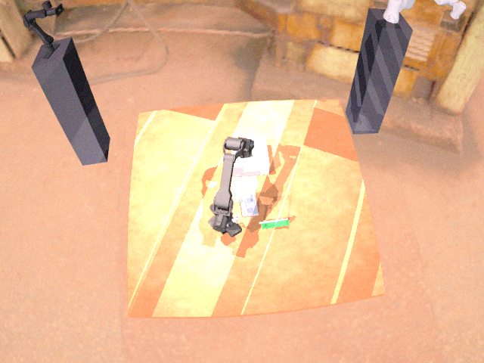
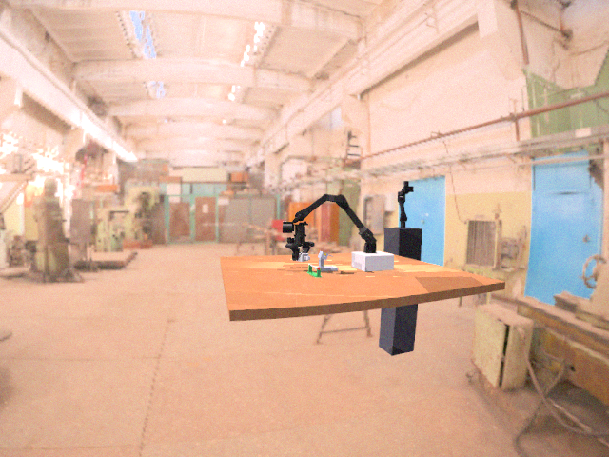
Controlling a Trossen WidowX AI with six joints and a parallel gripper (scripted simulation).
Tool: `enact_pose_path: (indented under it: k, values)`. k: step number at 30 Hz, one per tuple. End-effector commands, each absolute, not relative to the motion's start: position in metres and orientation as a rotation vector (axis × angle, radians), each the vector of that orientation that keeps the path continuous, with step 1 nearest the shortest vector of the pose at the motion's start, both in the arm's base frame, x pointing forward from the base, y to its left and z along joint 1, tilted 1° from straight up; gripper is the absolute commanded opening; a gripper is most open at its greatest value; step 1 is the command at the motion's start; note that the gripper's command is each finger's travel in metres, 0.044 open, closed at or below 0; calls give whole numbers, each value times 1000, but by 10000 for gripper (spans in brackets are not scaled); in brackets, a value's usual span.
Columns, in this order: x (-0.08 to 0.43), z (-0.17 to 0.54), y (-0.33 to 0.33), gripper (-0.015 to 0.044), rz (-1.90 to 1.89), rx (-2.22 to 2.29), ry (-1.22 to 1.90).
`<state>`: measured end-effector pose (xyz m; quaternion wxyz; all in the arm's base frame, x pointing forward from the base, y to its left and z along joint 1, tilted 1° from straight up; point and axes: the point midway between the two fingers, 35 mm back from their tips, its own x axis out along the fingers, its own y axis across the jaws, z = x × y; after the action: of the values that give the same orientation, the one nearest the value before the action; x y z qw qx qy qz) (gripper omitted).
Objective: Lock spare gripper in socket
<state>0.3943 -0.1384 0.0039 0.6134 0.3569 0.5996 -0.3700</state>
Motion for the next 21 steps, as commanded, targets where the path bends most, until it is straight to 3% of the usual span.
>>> enact_pose_path:
  k: [1,21]
  values:
    - [394,7,-138,0,-920,895,1342]
    - [389,8,-136,0,-1280,1267,1129]
